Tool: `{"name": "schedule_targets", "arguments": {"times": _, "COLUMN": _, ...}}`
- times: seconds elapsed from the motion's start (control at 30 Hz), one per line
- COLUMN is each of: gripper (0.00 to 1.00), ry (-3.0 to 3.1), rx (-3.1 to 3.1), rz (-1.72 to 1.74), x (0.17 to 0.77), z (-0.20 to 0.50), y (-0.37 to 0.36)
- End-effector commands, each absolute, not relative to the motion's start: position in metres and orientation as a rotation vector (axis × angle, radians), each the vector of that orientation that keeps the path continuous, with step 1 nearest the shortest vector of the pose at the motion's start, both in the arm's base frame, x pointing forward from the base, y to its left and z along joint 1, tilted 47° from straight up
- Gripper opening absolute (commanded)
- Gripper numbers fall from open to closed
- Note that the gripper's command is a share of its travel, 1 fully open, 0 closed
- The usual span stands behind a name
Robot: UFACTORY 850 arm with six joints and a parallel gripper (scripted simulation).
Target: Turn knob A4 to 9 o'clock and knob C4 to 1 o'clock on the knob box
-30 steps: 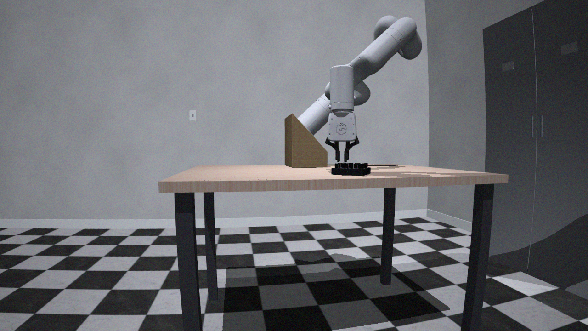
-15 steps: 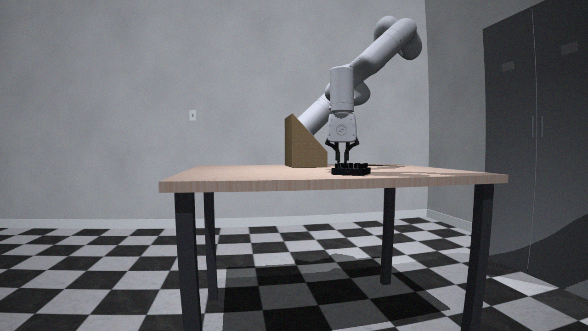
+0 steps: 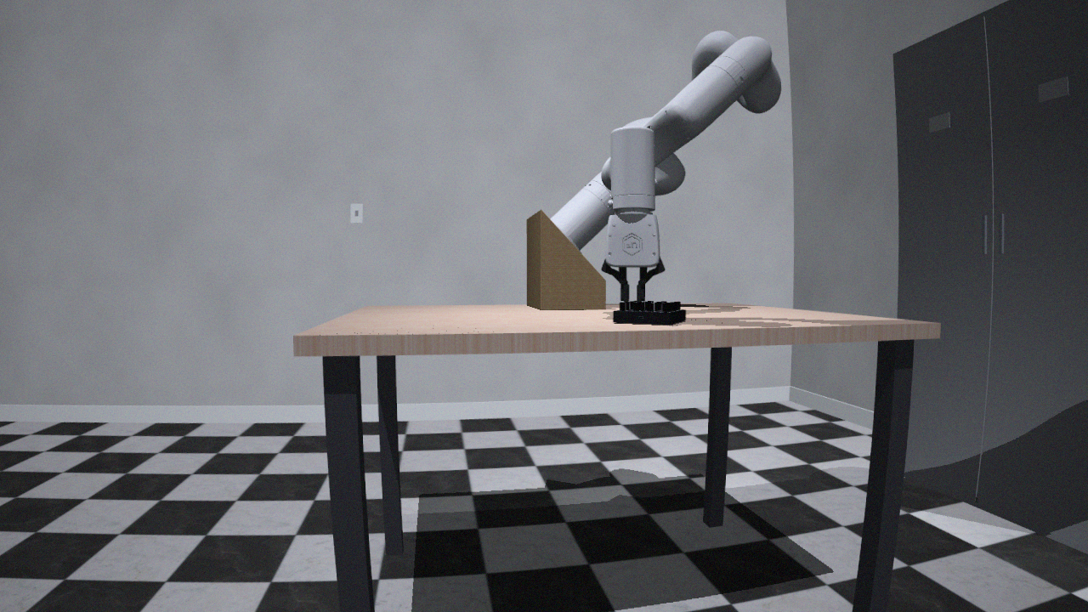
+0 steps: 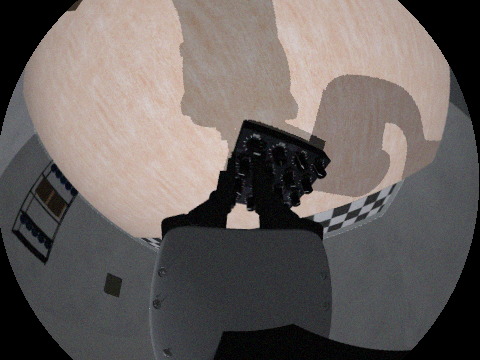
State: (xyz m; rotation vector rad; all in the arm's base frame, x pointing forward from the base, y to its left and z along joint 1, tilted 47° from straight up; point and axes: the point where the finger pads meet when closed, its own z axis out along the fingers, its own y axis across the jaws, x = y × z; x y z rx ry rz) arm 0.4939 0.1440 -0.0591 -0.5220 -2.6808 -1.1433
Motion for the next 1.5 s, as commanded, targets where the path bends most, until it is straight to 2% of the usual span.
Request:
{"name": "schedule_targets", "arguments": {"times": 0.0, "gripper": 0.19, "ry": -2.682, "rx": -0.523, "rz": -1.144, "x": 0.4945, "z": -0.0594, "y": 0.1443}}
{"name": "schedule_targets", "arguments": {"times": 1.2, "gripper": 0.19, "ry": -2.682, "rx": -0.523, "rz": -1.144, "x": 0.4945, "z": -0.0594, "y": 0.1443}}
{"name": "schedule_targets", "arguments": {"times": 1.23, "gripper": 0.08, "ry": -2.682, "rx": -0.523, "rz": -1.144, "x": 0.4945, "z": -0.0594, "y": 0.1443}}
{"name": "schedule_targets", "arguments": {"times": 1.47, "gripper": 0.08, "ry": -2.682, "rx": -0.523, "rz": -1.144, "x": 0.4945, "z": -0.0594, "y": 0.1443}}
